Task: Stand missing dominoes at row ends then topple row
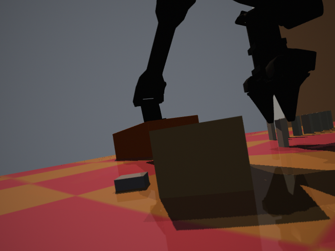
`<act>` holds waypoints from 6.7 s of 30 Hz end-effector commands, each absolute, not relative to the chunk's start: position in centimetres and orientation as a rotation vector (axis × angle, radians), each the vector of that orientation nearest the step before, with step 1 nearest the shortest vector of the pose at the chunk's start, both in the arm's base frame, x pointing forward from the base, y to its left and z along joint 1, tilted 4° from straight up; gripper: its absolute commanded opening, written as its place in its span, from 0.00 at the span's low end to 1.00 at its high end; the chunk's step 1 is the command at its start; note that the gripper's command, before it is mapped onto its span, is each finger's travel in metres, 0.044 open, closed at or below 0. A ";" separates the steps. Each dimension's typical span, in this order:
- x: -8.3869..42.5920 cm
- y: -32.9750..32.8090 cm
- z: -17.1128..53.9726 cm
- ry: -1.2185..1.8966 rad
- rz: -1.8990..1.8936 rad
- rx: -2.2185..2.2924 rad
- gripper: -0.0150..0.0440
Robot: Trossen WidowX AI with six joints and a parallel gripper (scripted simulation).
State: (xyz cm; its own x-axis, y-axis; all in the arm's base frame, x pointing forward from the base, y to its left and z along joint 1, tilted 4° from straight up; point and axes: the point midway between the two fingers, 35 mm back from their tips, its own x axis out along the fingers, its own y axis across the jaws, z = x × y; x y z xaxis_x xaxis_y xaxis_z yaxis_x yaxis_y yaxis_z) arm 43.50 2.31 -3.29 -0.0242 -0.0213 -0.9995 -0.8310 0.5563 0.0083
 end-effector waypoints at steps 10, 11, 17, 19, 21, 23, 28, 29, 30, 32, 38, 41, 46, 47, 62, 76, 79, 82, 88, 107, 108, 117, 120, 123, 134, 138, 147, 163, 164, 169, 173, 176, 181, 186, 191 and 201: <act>43.3 2.1 -5.4 1.465 0.763 -0.783 1.00; 43.3 2.1 -5.5 1.465 0.763 -0.783 1.00; 43.3 2.1 -5.5 1.465 0.763 -0.783 0.91; 43.3 2.1 -5.5 1.465 0.763 -0.783 0.82; 43.3 2.1 -5.5 1.465 0.763 -0.783 0.73; 43.3 2.1 -5.5 1.465 0.763 -0.783 0.64; 43.3 2.1 -5.5 1.465 0.763 -0.783 0.44; 43.3 2.1 -5.5 1.465 0.763 -0.783 0.44; 43.3 2.1 -5.5 1.465 0.763 -0.783 0.44; 43.3 2.1 -5.5 1.465 0.763 -0.783 0.44; 43.4 2.2 -5.3 1.465 0.763 -0.783 0.44; 44.0 2.3 -1.5 1.463 0.762 -0.781 0.44; 44.0 2.6 6.5 1.462 0.761 -0.776 0.44; 43.8 2.6 7.5 1.462 0.761 -0.775 0.44; 38.0 9.1 8.6 1.462 0.773 -0.776 0.44; 29.7 13.9 7.6 1.467 0.785 -0.780 0.44; 29.9 14.1 5.5 1.467 0.785 -0.780 0.44; 30.1 14.1 3.4 1.467 0.785 -0.780 0.44; 29.9 14.0 -0.8 1.467 0.785 -0.780 0.44; 29.1 13.7 -5.1 1.468 0.785 -0.780 0.44; 29.1 13.7 -5.1 1.468 0.785 -0.780 0.44; 29.1 13.7 -5.1 1.468 0.785 -0.780 0.84; 29.1 13.7 -5.1 1.468 0.785 -0.780 0.97; 29.1 13.7 -5.1 1.468 0.785 -0.780 1.00; 29.7 13.9 8.0 1.463 0.786 -0.787 1.00; 29.7 13.9 8.0 1.463 0.786 -0.787 1.00; 30.4 5.4 3.7 1.603 0.014 -0.052 1.00; 28.8 -0.6 0.8 1.533 -0.551 0.488 1.00; 28.8 -0.6 0.8 1.533 -0.551 0.488 1.00; 28.9 -0.6 0.2 1.533 -0.552 0.488 1.00; 28.7 -1.0 -3.5 1.533 -0.552 0.487 1.00; 28.4 -1.1 -5.6 1.534 -0.552 0.487 1.00; 28.4 -1.0 -5.7 1.534 -0.552 0.487 1.00; 28.3 -1.1 -6.5 1.534 -0.552 0.487 1.00; 28.3 -1.1 -7.2 1.534 -0.552 0.487 1.00; 28.3 -1.1 -7.2 1.534 -0.552 0.487 0.82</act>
State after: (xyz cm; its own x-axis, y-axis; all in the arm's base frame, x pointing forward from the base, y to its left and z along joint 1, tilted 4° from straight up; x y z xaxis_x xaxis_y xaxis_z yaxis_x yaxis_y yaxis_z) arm 28.47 -1.02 -7.06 -0.0327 -0.0253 -0.9991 0.6173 0.7857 -0.0401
